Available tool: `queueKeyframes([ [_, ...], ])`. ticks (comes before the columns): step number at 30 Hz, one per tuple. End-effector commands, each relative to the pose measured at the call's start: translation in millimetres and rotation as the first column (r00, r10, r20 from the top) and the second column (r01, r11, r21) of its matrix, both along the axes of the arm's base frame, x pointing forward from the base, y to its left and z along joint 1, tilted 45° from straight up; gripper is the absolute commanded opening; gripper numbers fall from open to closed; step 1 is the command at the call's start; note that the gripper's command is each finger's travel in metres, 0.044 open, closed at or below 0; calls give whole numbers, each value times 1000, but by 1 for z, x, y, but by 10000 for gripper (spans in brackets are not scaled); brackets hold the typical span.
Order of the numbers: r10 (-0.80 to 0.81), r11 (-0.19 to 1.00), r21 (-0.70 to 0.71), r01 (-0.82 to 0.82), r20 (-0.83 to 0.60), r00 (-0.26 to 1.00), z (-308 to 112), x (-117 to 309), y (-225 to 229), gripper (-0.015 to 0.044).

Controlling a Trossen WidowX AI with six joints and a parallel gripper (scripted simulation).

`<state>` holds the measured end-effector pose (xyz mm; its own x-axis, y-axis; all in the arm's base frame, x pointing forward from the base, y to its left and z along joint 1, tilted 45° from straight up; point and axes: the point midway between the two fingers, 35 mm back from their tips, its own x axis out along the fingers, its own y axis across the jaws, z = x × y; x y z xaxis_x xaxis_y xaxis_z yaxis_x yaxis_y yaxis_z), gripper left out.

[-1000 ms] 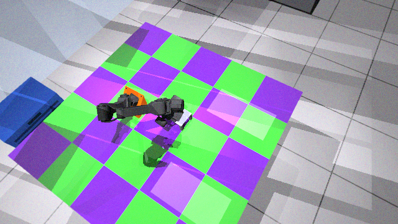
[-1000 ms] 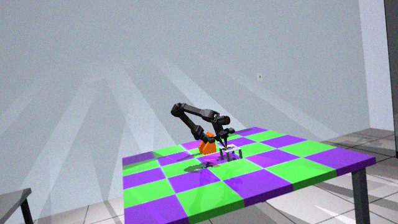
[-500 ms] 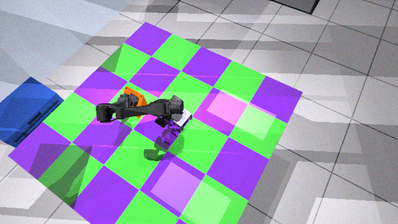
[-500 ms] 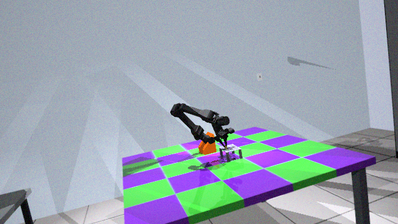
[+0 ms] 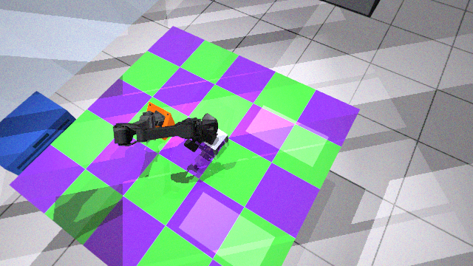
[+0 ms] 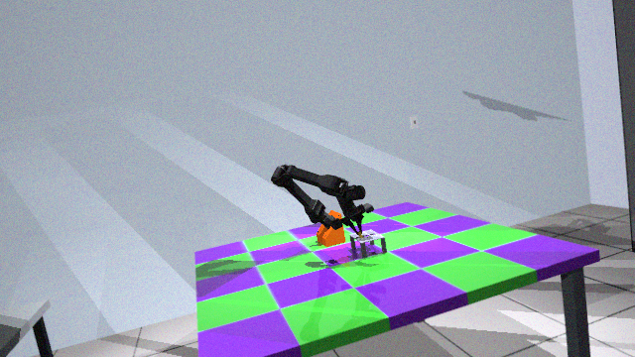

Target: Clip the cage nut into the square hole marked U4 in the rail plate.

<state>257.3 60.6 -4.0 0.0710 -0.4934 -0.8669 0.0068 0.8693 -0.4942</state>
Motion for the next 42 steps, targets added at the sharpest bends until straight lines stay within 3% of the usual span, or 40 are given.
queueKeyframes([
  [1, 2, 1000, 5, -2, -1, 1000, 0, 0, 1, 37],
  [42, 6, 999, 54, -6, -2, 1000, 1, 0, -2, 37],
])
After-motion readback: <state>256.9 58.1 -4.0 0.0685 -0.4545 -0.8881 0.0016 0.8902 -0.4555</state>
